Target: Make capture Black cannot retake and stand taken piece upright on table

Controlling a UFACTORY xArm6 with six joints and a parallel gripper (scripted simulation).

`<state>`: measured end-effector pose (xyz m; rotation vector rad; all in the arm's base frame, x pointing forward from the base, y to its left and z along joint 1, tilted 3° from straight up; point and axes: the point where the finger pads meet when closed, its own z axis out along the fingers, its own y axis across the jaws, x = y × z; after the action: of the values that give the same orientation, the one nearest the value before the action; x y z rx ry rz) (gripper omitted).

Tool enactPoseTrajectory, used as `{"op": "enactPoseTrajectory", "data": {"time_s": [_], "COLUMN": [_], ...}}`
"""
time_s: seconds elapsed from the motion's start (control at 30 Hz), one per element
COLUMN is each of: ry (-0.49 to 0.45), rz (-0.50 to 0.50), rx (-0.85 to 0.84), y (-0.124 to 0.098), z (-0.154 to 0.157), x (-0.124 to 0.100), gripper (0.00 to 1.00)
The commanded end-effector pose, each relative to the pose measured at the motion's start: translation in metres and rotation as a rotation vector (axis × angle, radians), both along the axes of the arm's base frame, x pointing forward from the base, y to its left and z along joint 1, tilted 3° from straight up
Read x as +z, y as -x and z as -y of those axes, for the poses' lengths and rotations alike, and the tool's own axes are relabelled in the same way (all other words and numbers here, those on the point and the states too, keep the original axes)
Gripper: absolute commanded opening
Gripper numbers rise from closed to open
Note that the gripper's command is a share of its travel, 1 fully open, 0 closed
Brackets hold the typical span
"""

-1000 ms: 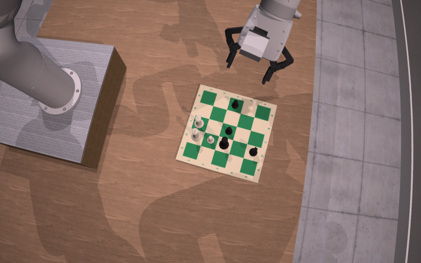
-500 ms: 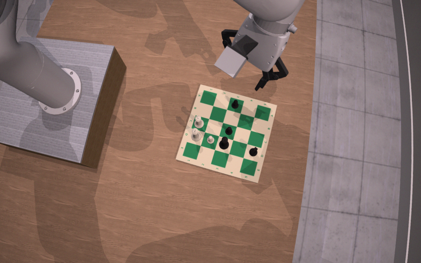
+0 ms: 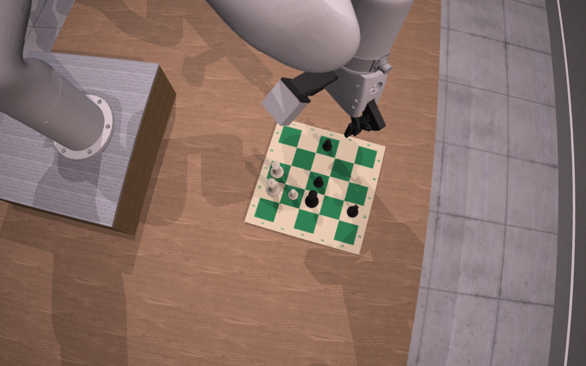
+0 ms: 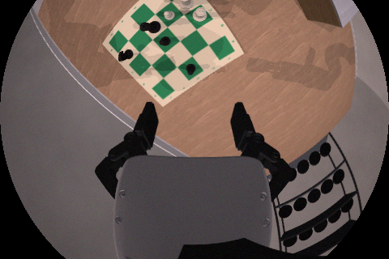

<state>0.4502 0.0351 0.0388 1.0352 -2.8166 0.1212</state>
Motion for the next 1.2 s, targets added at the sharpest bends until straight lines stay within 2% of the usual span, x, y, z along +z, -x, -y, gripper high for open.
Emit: {"op": "enactPoseTrajectory", "data": {"time_s": [0.0,0.73,0.8,0.93,1.0,1.03,1.17], "ry": [-0.062,-0.063,-0.063,-0.063,-0.063,-0.063,-0.063], "rz": [0.108,0.111,0.111,0.111,0.111,0.111,0.111], "rx": [-0.101,-0.104,-0.104,-0.104,-0.104,-0.104,-0.104], "y": [0.002,0.002,0.002,0.002,0.002,0.002,0.002], "z": [0.009,0.010,0.010,0.012,0.013,0.013,0.013], "x": [0.011,0.010,0.001,-0.032,-0.036,-0.036,-0.036], "gripper": [1.00,1.00,1.00,1.00,1.00,0.34,0.34]}}
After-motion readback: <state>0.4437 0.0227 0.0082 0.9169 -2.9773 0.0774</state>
